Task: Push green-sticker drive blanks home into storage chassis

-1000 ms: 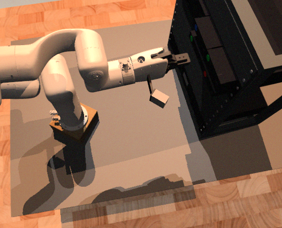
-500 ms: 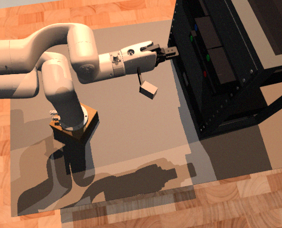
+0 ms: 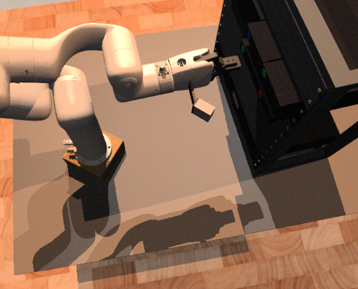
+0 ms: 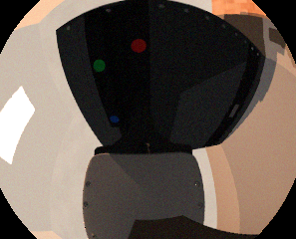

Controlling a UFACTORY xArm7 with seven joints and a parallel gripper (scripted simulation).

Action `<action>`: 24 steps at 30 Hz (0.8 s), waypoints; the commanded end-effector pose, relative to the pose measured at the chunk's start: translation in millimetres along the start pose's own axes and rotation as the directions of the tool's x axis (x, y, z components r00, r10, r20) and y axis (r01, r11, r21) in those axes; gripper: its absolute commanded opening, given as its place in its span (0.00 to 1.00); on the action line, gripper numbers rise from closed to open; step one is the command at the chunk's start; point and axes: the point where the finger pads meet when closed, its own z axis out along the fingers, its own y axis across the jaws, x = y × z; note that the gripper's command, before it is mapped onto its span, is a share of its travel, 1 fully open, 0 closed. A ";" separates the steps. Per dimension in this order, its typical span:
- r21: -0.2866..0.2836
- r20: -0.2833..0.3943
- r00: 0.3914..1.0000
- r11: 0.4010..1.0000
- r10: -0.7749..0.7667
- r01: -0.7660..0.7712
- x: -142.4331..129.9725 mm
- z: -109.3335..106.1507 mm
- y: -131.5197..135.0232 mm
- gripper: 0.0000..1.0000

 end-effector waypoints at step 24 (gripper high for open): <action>0.005 0.000 1.000 1.000 0.000 0.000 0.3 25.9 -2.9 0.00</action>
